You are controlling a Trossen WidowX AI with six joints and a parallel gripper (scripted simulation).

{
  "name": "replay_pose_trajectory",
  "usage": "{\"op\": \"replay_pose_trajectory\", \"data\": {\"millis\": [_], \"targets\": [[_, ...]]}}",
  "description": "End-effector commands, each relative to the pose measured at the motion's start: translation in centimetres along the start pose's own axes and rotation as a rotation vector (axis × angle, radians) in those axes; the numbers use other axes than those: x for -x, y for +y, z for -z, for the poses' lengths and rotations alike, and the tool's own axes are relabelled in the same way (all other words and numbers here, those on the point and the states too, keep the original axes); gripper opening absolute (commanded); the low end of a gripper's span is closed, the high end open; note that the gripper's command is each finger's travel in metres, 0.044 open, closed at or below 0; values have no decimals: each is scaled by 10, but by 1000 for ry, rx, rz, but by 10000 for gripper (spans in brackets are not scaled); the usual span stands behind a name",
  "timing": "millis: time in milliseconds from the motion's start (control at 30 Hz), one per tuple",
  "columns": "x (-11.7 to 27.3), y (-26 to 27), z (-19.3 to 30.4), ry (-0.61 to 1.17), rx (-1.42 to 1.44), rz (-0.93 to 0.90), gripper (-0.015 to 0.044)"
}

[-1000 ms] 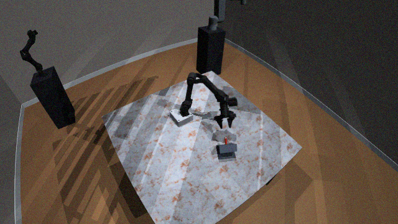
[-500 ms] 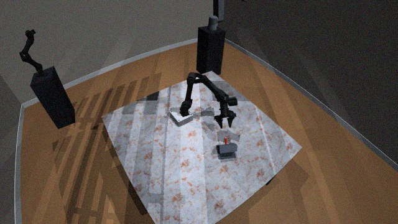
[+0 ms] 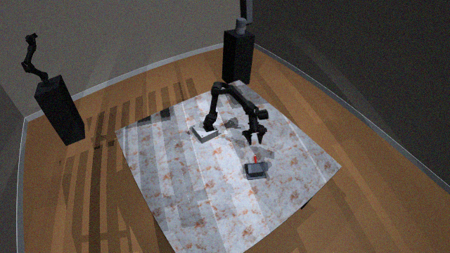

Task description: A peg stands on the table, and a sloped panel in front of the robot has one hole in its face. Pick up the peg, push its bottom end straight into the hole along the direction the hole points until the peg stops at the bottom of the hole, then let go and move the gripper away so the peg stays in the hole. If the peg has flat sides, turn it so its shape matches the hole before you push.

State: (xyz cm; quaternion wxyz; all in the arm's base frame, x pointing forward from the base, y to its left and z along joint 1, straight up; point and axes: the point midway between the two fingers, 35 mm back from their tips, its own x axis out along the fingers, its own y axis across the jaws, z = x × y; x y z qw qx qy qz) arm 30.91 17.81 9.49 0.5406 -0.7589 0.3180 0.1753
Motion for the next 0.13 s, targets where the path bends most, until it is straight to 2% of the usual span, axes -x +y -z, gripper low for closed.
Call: {"op": "replay_pose_trajectory", "data": {"millis": [0, 100], "targets": [[0, 0, 1, 4, -5, 2, 440], [0, 0, 1, 4, -5, 2, 440]]}}
